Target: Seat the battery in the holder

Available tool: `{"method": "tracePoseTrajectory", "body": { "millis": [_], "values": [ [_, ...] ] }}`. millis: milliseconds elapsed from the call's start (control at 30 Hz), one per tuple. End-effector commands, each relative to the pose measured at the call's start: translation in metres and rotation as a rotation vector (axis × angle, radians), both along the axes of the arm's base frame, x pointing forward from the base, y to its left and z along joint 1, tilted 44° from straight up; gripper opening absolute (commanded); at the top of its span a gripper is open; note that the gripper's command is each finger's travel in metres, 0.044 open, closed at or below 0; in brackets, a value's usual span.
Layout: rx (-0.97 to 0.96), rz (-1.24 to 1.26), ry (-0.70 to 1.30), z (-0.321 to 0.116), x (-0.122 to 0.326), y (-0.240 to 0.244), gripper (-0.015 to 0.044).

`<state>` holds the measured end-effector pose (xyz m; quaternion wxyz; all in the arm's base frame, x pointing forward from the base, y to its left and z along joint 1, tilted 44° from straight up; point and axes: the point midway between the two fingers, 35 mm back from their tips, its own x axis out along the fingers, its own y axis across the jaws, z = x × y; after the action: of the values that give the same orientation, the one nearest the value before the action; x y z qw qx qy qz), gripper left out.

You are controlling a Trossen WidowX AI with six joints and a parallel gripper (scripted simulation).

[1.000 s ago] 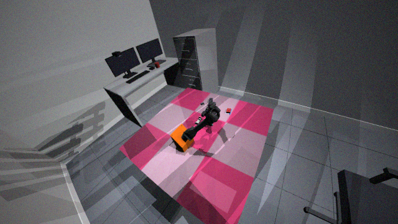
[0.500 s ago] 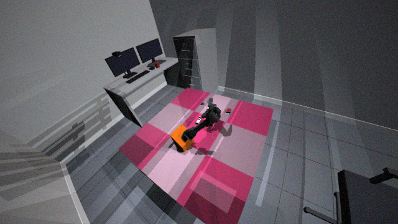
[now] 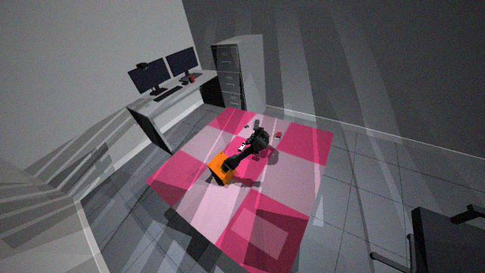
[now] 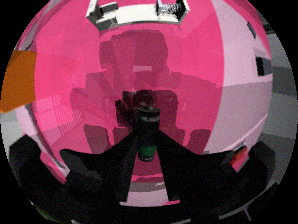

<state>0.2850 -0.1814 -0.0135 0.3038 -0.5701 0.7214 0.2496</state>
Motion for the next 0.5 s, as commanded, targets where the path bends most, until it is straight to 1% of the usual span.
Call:
{"method": "tracePoseTrajectory", "body": {
  "millis": [0, 67, 300, 467],
  "values": [
    [-0.003, 0.001, 0.002, 0.0, 0.0, -0.001, 0.007],
    [-0.001, 0.002, -0.019, 0.004, 0.004, 0.004, 0.007],
    [0.0, 0.002, 0.001, 0.035, 0.008, 0.033, 0.007],
    [0.009, 0.034, 0.031, 0.034, 0.01, 0.037, 0.007]
  ]
}}
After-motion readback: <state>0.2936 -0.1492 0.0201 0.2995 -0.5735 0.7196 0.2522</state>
